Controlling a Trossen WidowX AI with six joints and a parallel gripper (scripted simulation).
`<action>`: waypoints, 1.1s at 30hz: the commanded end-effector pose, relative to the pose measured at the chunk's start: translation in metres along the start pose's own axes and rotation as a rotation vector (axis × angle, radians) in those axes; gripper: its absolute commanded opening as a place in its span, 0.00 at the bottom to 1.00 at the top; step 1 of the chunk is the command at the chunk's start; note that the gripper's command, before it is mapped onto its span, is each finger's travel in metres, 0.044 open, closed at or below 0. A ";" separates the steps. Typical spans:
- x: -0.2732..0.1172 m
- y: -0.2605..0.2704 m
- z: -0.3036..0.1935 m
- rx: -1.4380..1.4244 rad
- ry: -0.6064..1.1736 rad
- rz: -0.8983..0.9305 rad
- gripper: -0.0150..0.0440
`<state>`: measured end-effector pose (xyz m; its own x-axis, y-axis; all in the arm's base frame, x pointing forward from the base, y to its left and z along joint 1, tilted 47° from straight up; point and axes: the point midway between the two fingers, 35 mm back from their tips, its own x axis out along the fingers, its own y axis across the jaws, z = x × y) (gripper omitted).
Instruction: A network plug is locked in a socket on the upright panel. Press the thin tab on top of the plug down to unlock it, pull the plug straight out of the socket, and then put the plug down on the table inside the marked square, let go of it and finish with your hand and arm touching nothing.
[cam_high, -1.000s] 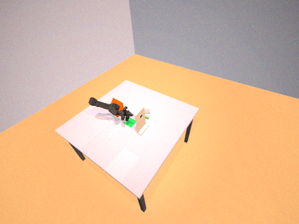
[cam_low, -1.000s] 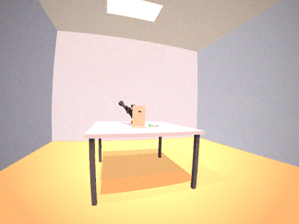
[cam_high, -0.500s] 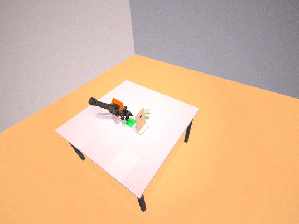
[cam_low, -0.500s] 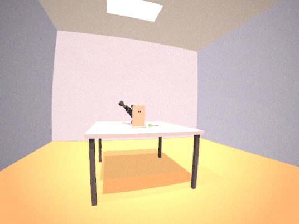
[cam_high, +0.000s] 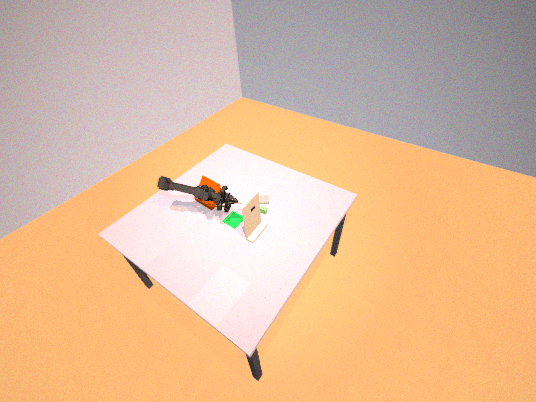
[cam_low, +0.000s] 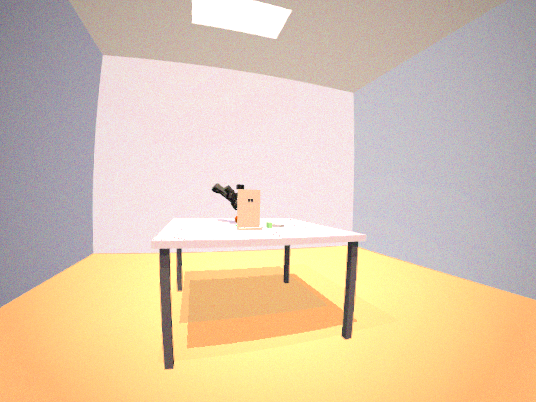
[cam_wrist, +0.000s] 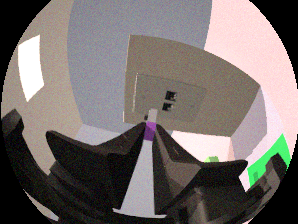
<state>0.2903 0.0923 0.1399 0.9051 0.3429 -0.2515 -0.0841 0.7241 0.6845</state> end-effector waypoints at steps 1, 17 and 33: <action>-0.003 0.012 -0.001 0.005 -0.008 0.004 0.25; -0.007 0.012 -0.016 0.072 0.000 -0.095 0.25; -0.011 -0.062 -0.046 0.276 -0.079 -0.533 0.25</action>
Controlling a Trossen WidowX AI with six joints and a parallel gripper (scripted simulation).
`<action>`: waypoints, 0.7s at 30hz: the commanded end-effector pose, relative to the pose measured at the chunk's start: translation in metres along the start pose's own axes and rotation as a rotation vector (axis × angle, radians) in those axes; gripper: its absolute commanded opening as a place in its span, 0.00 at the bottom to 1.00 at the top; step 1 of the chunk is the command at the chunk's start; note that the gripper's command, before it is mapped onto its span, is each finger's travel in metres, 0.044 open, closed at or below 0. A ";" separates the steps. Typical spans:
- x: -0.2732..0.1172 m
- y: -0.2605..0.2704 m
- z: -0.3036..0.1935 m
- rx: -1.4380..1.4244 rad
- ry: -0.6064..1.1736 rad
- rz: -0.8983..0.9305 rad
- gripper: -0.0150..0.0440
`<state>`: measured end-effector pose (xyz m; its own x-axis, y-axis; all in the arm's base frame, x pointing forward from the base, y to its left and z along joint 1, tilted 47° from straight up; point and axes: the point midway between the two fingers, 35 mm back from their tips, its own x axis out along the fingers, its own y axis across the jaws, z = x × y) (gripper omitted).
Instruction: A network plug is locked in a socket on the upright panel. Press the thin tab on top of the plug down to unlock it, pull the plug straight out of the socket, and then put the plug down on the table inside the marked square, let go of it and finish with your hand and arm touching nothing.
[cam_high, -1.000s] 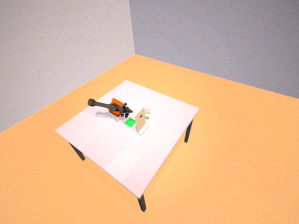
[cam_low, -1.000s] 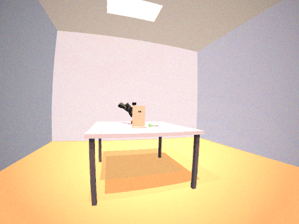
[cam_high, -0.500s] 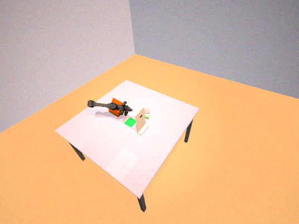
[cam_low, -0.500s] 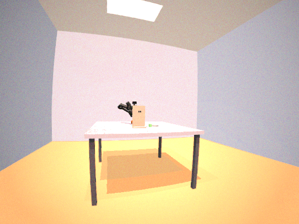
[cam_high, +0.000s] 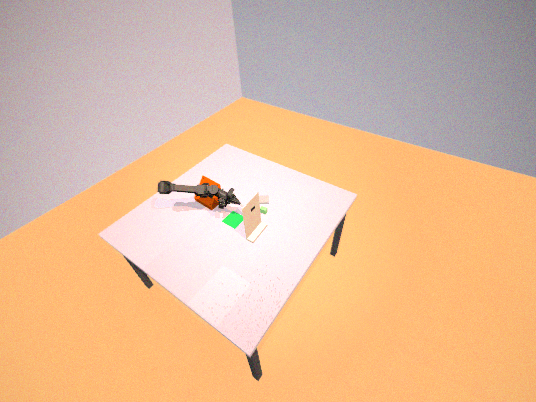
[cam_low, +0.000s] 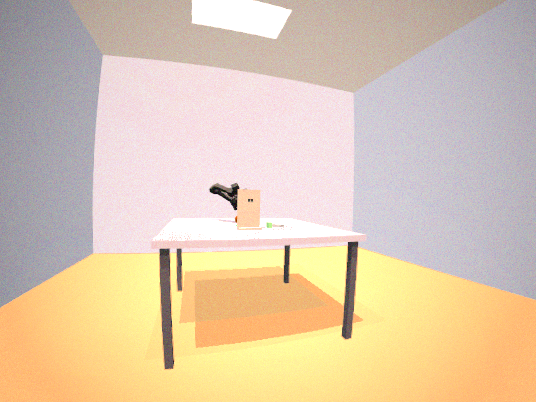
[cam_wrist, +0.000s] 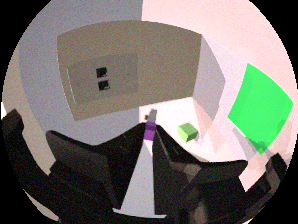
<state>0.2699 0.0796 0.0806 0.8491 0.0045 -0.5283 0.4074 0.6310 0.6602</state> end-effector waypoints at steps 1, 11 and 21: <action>0.004 -0.019 -0.001 0.046 -0.049 -0.110 0.25; 0.003 -0.059 0.002 0.106 -0.203 -0.309 0.25; -0.007 -0.087 0.012 0.112 -0.403 -0.428 0.25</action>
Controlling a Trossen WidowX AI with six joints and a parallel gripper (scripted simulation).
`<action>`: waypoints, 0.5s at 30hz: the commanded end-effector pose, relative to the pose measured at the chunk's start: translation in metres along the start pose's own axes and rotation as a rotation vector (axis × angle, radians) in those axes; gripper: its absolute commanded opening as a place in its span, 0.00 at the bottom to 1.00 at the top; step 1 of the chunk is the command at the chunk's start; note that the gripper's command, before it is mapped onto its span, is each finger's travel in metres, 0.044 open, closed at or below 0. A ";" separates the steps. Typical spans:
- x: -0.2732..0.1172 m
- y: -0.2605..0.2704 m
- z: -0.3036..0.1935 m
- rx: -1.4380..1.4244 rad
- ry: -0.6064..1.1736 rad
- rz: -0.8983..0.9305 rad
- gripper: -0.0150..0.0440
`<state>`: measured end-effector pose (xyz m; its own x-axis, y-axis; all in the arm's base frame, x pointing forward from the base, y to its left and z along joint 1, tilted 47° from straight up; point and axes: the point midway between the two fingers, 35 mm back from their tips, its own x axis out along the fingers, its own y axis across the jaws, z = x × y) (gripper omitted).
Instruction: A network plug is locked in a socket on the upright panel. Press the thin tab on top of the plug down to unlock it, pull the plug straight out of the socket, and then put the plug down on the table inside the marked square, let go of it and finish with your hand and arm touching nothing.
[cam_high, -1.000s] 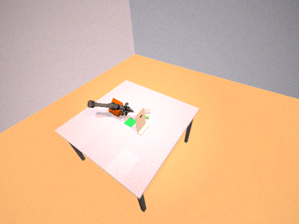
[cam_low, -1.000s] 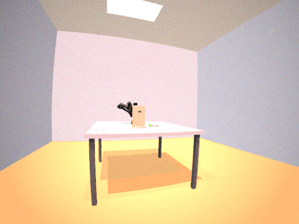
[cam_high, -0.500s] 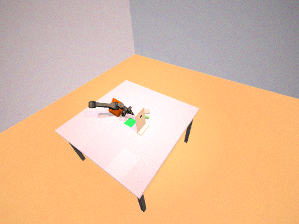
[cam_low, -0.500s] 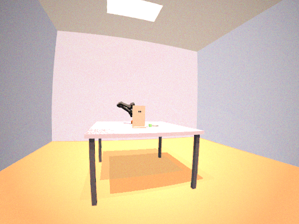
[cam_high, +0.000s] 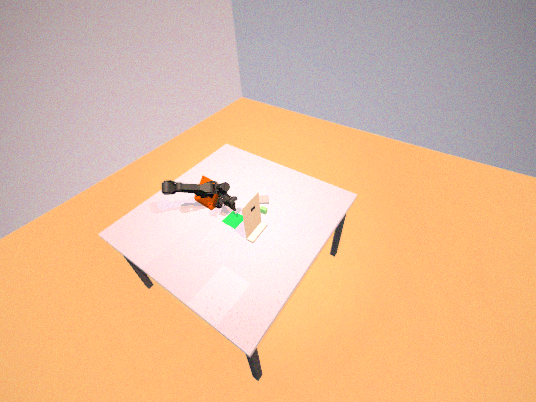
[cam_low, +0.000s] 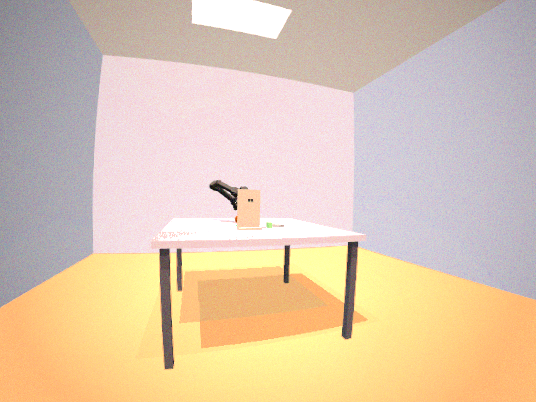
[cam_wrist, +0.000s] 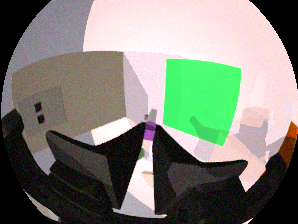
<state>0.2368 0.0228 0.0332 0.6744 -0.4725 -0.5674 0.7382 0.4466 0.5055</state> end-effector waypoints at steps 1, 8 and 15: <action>0.001 -0.009 0.007 0.010 -0.098 -0.033 0.25; 0.001 -0.012 0.010 0.012 -0.130 -0.039 0.25; 0.005 -0.014 0.009 0.012 -0.128 -0.042 0.25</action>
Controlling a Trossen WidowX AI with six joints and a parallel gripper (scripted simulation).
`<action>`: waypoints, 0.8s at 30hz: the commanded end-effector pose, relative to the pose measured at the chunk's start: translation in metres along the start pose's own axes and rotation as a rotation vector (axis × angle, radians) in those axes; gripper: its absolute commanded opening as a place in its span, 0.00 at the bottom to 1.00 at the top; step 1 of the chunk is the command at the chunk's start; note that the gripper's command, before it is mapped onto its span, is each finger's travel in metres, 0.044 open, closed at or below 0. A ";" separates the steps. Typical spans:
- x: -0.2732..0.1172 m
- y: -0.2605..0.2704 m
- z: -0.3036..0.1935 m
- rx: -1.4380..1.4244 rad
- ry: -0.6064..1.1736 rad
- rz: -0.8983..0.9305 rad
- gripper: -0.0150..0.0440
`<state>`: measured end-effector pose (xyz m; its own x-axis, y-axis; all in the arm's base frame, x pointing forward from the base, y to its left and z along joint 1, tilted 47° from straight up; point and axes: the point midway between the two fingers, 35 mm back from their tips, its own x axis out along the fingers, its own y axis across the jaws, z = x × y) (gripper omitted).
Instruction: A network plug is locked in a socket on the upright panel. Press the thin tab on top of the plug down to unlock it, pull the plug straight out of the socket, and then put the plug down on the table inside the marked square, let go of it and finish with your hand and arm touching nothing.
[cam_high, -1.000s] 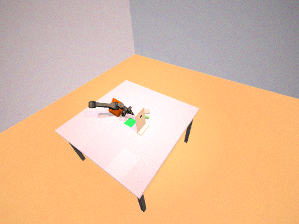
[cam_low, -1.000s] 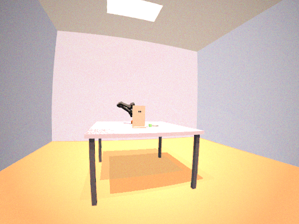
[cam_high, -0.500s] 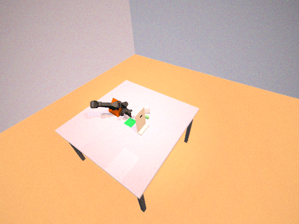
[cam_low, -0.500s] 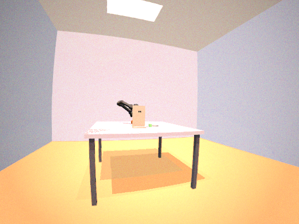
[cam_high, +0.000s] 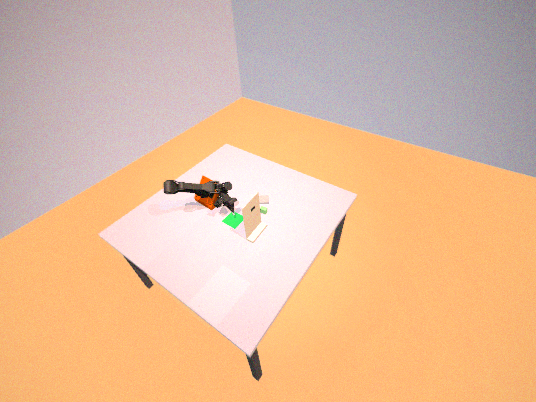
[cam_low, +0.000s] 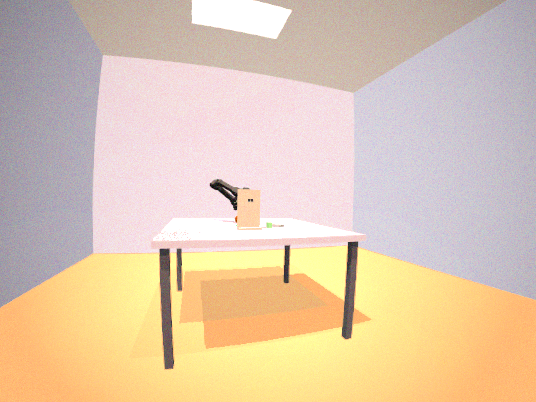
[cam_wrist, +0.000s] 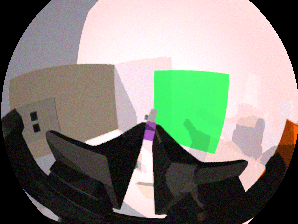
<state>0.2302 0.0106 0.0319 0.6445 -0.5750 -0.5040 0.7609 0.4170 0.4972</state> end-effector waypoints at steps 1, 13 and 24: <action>0.004 -0.003 0.000 -0.003 -0.008 -0.007 0.25; 0.013 -0.008 -0.003 -0.002 -0.005 -0.011 0.25; 0.021 -0.013 -0.004 -0.001 -0.003 -0.013 0.25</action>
<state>0.2375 0.0007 0.0185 0.6444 -0.5785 -0.5001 0.7592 0.4057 0.5090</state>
